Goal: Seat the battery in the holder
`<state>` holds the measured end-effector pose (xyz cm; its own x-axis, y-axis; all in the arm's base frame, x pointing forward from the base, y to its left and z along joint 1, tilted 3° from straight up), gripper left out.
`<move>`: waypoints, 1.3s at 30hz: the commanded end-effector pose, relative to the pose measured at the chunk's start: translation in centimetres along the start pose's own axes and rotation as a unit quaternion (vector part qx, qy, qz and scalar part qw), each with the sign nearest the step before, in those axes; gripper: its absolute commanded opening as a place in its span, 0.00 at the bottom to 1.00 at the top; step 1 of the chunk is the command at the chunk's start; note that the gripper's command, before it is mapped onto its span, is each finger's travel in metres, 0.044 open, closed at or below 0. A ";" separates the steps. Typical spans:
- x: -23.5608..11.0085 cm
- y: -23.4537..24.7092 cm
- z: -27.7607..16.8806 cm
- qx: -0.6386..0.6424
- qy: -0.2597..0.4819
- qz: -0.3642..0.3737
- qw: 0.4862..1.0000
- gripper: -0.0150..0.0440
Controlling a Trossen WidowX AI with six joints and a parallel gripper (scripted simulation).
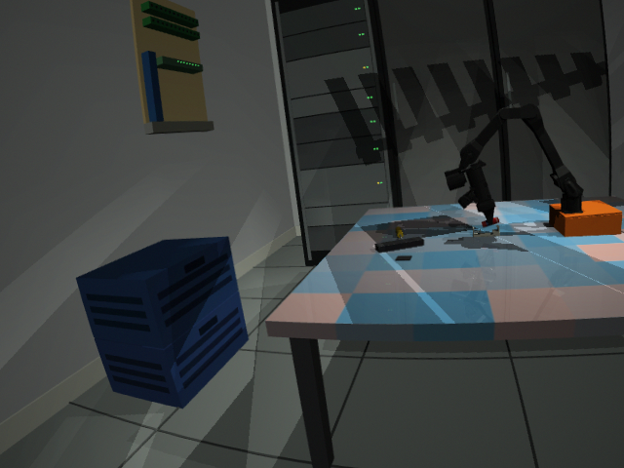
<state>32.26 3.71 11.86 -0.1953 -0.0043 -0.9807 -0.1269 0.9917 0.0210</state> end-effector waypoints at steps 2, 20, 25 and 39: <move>0.1 0.0 0.5 -0.003 0.013 0.000 1.000 0.37; 0.8 0.0 2.4 -0.003 0.072 0.000 0.997 0.37; 1.0 0.0 2.9 -0.003 0.089 0.001 0.996 0.37; 1.6 0.0 4.0 -0.003 0.127 0.001 0.992 0.37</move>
Point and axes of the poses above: the point midway between the two fingers, 35 mm back from their tips, its own x axis out along the fingers, its own y axis across the jaws, z = x × y, the point moved 10 cm from there along -x, back along the fingers, and after that the axes turned 1 degree about -x, right-handed, at the moved point
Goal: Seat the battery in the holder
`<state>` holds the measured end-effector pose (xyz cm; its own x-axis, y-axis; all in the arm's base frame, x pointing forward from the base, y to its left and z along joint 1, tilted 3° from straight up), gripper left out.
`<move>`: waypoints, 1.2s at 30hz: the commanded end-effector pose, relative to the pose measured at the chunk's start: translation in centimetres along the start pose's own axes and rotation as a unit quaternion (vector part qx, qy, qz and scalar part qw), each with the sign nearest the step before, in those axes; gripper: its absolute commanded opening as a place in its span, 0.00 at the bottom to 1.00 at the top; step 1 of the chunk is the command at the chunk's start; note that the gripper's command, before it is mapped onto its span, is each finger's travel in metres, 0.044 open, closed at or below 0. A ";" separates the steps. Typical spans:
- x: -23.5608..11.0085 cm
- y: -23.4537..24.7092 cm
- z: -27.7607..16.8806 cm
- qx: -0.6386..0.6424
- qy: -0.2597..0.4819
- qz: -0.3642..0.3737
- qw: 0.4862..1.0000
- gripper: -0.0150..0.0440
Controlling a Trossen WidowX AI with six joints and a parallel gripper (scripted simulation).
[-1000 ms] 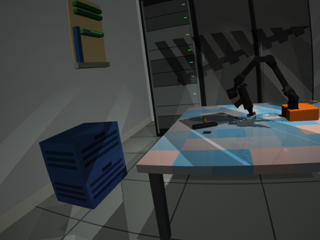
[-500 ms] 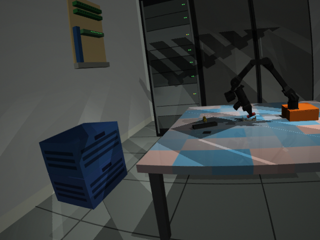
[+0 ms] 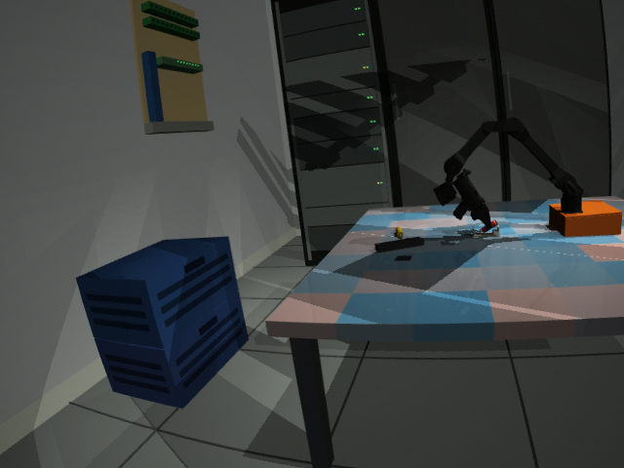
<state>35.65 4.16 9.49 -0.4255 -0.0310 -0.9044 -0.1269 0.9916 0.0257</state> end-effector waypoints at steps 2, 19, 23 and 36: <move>-0.1 0.0 0.2 -0.002 0.005 -0.001 1.000 0.37; -0.4 0.0 1.3 -0.002 0.005 -0.001 1.000 0.37; -0.5 0.0 1.5 -0.002 0.005 -0.001 1.000 0.37; -0.8 0.0 2.1 -0.002 0.007 -0.001 1.000 0.37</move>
Point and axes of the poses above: the point midway between the two fingers, 35 mm back from their tips, its own x axis out along the fingers, its own y axis across the jaws, z = x × y, the point moved 10 cm from there along -x, back along the fingers, and after that the axes turned 1 degree about -x, right-handed, at the moved point
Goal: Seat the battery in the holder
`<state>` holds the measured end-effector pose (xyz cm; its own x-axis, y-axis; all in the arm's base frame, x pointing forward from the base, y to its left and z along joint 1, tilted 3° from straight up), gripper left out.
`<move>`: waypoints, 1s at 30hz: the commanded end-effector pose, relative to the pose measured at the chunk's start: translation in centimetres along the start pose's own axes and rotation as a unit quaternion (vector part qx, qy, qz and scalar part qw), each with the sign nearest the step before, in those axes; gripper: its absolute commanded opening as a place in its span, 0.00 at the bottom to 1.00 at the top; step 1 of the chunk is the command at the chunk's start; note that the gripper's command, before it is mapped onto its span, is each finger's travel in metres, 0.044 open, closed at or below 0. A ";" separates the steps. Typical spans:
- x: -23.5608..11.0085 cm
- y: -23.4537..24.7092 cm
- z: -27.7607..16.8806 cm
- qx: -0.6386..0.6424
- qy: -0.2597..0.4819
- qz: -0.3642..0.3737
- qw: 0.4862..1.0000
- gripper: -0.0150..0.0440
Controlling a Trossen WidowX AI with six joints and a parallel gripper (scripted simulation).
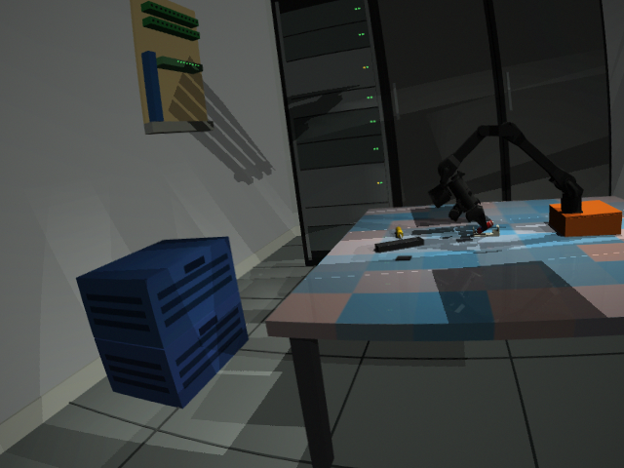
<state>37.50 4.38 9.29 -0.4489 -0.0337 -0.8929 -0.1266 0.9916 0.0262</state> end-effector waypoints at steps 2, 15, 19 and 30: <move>-0.2 0.0 0.2 -0.002 -0.008 -0.001 1.000 0.37; 0.0 0.0 -0.3 -0.002 -0.038 -0.002 0.999 0.37; 0.1 0.0 -0.5 -0.002 -0.047 -0.002 0.999 0.37; 0.4 0.0 -1.0 -0.002 -0.072 -0.002 0.997 0.37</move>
Point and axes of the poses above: the point midway between the two fingers, 35 mm back from their tips, its own x axis out along the fingers, its own y axis across the jaws, z = x × y, the point moved 10 cm from there along -x, back along the fingers, and after that the axes turned 1 degree about -x, right-handed, at the moved point
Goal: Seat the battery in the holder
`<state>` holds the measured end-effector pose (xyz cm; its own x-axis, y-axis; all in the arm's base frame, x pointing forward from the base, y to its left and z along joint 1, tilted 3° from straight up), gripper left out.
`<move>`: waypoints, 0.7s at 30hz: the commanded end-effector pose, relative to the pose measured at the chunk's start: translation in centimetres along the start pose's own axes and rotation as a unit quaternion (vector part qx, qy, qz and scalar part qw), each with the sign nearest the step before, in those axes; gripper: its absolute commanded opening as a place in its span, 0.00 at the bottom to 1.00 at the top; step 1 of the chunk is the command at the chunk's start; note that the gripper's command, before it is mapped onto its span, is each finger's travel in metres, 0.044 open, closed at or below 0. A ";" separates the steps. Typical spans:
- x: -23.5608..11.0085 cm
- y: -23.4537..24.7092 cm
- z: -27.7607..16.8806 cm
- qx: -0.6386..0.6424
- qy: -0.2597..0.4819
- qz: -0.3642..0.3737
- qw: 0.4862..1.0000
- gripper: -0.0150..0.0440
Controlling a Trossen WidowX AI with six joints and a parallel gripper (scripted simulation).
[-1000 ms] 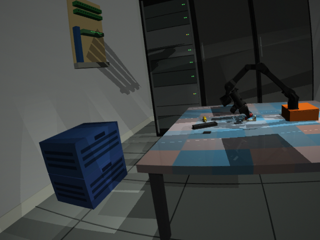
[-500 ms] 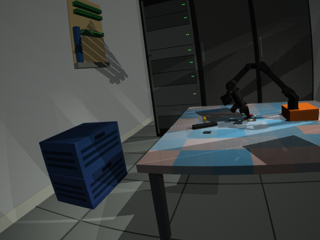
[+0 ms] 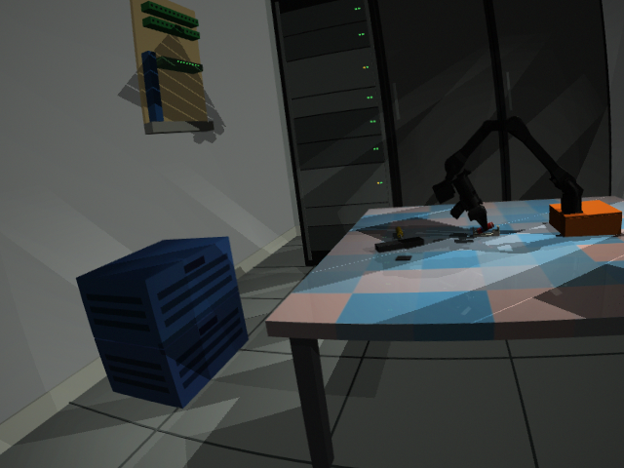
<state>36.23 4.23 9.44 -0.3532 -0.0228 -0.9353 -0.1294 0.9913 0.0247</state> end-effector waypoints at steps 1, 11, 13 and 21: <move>0.0 0.0 0.2 -0.001 -0.022 -0.001 1.000 0.37; 0.2 0.0 -0.3 -0.001 -0.045 -0.002 0.999 0.37; 0.2 0.0 -0.5 -0.001 -0.050 -0.002 0.999 0.37; 0.4 0.0 -0.9 0.000 -0.069 -0.002 0.998 0.37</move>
<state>35.01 4.09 9.44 -0.2625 -0.0124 -0.9649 -0.1317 0.9910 0.0230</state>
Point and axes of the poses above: the point midway between the two fingers, 35 mm back from their tips, its own x axis out along the fingers, its own y axis across the jaws, z = x × y, the point moved 10 cm from there along -x, back along the fingers, and after that the axes turned 1 degree about -x, right-handed, at the moved point
